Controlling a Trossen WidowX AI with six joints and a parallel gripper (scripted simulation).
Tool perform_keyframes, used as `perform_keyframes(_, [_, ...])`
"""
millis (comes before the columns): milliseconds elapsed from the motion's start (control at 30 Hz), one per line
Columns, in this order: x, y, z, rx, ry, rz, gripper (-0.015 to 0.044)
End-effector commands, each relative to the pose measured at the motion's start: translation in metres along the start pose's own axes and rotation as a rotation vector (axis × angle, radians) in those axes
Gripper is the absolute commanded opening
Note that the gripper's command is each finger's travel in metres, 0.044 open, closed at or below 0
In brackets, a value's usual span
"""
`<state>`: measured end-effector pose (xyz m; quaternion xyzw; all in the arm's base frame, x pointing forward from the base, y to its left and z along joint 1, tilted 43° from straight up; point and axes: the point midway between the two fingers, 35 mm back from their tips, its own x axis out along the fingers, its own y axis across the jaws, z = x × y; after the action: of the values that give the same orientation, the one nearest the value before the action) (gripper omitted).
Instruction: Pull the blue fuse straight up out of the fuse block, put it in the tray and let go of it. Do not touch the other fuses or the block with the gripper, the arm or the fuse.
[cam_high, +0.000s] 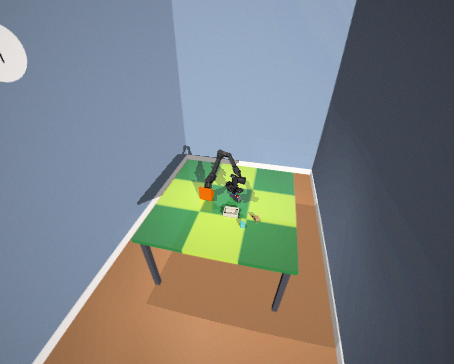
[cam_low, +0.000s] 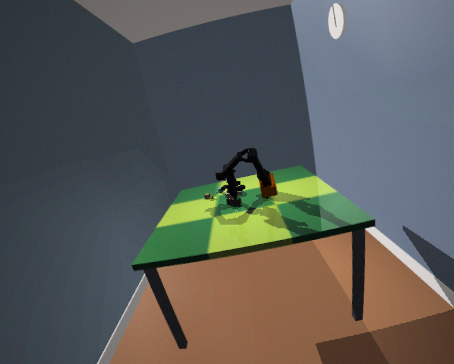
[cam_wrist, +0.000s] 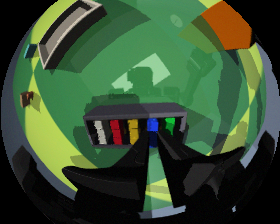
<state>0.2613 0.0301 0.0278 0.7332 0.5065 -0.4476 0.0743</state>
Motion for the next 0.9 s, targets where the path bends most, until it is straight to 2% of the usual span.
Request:
perform_keyframes(0, [-0.003, 0.001, -0.001, -0.006, -0.002, 0.004, 0.0])
perform_keyframes(867, [-0.016, 0.001, -0.001, -0.004, -0.002, 0.004, 0.0])
